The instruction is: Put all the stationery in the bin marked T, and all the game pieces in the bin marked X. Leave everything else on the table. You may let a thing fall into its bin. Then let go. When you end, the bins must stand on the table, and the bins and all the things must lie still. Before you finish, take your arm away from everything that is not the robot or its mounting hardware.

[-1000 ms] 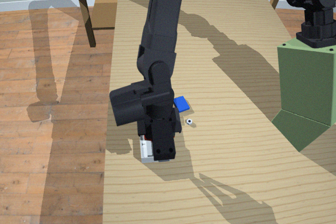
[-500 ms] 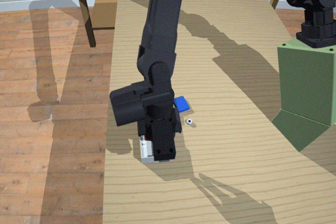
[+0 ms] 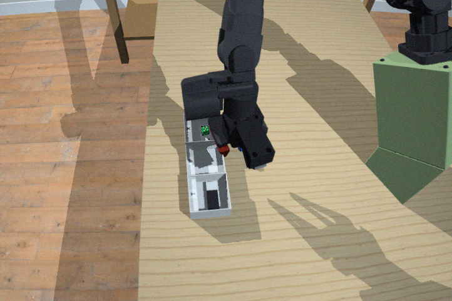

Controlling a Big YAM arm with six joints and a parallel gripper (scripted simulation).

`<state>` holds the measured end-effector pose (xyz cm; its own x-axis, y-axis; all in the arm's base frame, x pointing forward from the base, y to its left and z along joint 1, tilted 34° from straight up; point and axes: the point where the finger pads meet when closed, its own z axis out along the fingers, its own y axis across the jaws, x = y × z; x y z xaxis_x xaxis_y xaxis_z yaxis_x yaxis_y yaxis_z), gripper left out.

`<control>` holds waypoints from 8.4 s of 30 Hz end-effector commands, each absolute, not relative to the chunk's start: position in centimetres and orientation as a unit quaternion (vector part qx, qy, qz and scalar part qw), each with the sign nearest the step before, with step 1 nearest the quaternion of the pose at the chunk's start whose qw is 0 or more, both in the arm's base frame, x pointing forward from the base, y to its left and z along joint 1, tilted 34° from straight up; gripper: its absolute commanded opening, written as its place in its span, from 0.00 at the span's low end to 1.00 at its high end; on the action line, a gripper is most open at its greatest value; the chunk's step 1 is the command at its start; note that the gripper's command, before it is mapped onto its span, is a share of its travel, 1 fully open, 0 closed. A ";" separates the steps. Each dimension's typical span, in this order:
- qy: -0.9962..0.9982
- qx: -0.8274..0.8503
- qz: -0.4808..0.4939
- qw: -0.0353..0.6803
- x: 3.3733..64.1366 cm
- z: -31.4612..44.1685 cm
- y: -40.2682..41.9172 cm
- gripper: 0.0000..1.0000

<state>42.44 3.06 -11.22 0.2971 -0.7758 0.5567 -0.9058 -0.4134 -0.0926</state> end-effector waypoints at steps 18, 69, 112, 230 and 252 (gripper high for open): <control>-0.487 0.822 0.272 0.113 39.3 -8.2 -2.1 0.53; -0.500 0.814 0.274 0.113 41.5 -12.9 -5.7 0.53; -0.498 0.815 0.275 0.112 41.9 -13.5 -5.6 0.33; -0.811 0.501 0.299 -0.041 47.8 -14.0 12.2 0.33; -0.923 0.244 0.274 -0.119 47.6 -12.9 12.5 0.33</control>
